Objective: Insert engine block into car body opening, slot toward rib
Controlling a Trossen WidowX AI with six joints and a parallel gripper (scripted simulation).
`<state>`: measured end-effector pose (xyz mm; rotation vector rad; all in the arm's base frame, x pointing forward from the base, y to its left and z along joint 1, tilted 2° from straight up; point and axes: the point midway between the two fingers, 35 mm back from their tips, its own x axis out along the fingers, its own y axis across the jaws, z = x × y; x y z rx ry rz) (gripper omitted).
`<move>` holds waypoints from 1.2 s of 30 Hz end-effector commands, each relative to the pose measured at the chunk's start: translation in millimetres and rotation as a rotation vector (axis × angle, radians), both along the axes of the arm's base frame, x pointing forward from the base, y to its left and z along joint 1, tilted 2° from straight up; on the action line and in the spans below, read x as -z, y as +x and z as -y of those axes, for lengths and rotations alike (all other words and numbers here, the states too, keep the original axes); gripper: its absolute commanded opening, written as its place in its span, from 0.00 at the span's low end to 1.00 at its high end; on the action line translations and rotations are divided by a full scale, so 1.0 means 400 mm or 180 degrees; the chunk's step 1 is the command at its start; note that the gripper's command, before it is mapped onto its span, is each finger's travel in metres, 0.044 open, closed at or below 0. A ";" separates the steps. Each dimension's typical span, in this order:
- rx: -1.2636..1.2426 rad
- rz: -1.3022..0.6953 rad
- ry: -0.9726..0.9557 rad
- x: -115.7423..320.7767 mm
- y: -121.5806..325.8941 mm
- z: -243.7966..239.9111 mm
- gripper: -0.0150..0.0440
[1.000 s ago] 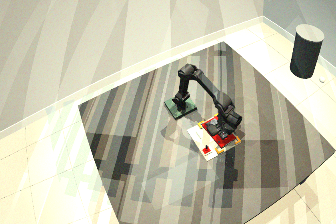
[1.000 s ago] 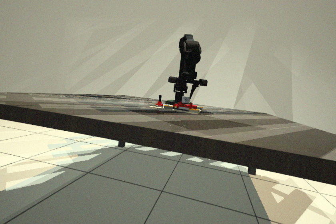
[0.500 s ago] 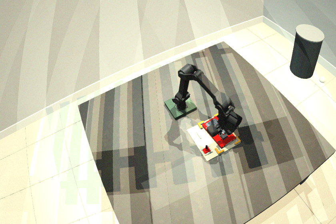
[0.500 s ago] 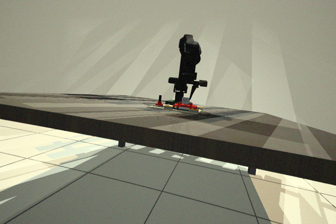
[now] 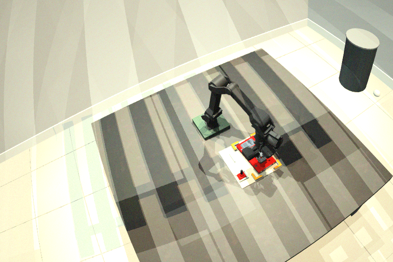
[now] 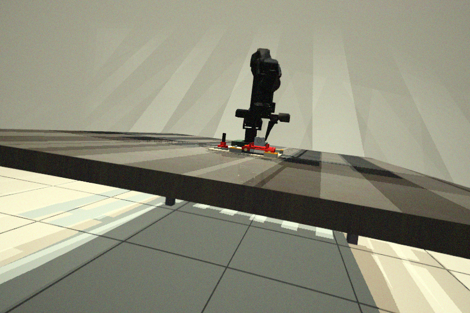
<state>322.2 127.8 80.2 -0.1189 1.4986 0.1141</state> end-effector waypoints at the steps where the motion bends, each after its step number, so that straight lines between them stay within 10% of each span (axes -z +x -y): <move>1: -0.0017 -0.0002 -0.0014 0.005 0.000 0.001 0.52; 36: -0.0015 -0.0002 -0.0014 0.026 0.001 0.001 0.52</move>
